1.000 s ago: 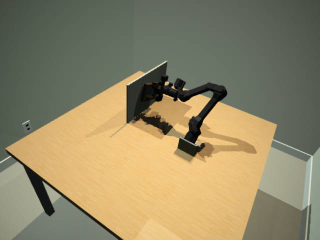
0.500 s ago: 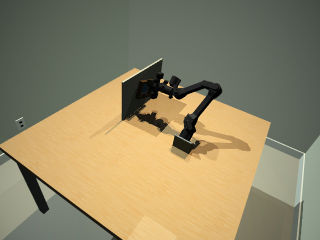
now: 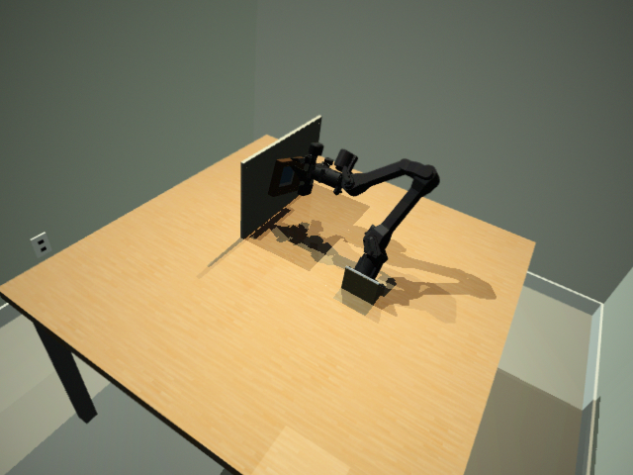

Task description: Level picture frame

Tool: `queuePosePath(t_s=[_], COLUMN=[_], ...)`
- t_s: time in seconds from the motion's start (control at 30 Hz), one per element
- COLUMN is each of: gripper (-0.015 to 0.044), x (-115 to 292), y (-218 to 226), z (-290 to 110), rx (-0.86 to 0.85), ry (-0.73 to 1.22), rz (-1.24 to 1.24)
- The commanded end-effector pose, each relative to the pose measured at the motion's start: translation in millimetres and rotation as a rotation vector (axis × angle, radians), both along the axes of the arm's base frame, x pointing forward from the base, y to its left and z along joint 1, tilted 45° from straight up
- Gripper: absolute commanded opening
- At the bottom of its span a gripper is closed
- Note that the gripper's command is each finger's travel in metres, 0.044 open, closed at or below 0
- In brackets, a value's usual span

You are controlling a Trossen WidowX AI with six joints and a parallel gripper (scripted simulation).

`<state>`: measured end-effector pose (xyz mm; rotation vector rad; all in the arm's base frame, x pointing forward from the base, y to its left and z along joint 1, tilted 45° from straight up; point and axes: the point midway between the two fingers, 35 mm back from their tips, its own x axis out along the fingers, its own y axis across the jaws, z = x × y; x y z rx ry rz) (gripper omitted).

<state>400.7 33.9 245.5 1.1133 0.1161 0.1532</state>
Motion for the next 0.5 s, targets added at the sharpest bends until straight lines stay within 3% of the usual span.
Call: queuePosePath(t_s=[0.0,0.47], gripper=[0.0000,0.0000], x=[-0.6,-0.9], y=[2.0,3.8], z=[4.3,8.0], rx=[-0.001,-0.001], ry=[-0.007,-0.007], rz=[0.005,0.005])
